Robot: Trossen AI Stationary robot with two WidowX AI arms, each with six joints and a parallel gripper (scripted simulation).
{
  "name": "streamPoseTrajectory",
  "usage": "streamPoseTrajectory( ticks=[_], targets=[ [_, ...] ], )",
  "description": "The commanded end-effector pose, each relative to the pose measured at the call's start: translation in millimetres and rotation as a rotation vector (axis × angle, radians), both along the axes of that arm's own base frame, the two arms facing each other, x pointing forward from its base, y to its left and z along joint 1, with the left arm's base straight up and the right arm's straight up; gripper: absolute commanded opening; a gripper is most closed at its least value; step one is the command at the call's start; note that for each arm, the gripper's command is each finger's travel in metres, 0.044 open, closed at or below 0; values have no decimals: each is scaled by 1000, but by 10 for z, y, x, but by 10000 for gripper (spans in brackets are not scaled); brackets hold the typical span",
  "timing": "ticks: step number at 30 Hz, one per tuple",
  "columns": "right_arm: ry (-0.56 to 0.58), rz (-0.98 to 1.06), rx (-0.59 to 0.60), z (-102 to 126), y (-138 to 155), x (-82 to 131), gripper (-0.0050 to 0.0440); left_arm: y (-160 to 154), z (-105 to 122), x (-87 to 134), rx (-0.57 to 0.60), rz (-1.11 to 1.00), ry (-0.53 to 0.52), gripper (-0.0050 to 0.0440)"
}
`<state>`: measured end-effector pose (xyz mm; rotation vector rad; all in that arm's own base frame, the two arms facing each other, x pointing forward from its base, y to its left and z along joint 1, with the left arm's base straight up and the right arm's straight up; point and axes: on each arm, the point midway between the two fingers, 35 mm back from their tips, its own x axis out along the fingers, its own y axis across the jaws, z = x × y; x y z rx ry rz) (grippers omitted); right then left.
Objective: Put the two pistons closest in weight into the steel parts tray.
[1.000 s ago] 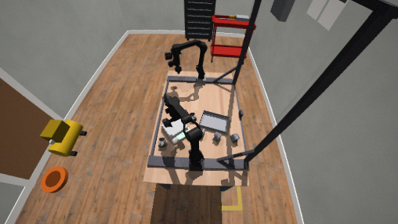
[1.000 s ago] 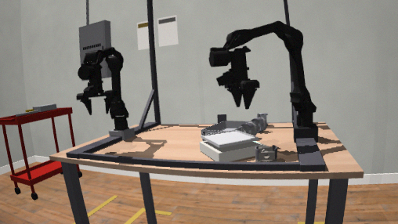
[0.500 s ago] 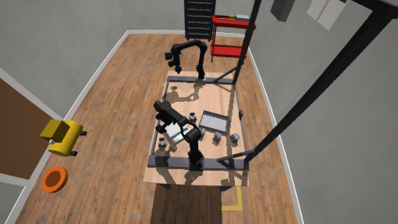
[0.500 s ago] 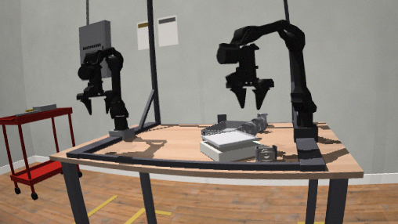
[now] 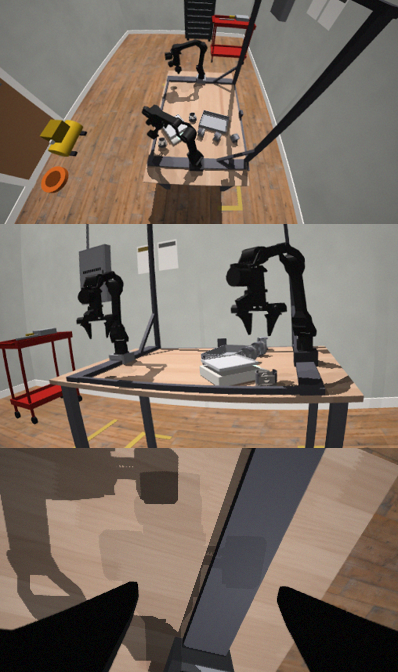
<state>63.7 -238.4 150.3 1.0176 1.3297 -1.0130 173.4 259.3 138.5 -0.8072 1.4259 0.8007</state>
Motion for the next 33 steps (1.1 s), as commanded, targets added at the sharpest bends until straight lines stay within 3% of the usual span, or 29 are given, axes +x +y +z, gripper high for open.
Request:
streamPoseTrajectory(
  ticks=[1,5,33],
  targets=[
    [-11,-1,-30,82,-48,11,400,231,99,-99,28,2,-18,378],
    [-11,-1,-30,82,-48,11,400,235,97,-102,28,4,-18,378],
    [-11,-1,-30,82,-48,11,400,226,94,-89,-33,-687,85,378]
  ],
)
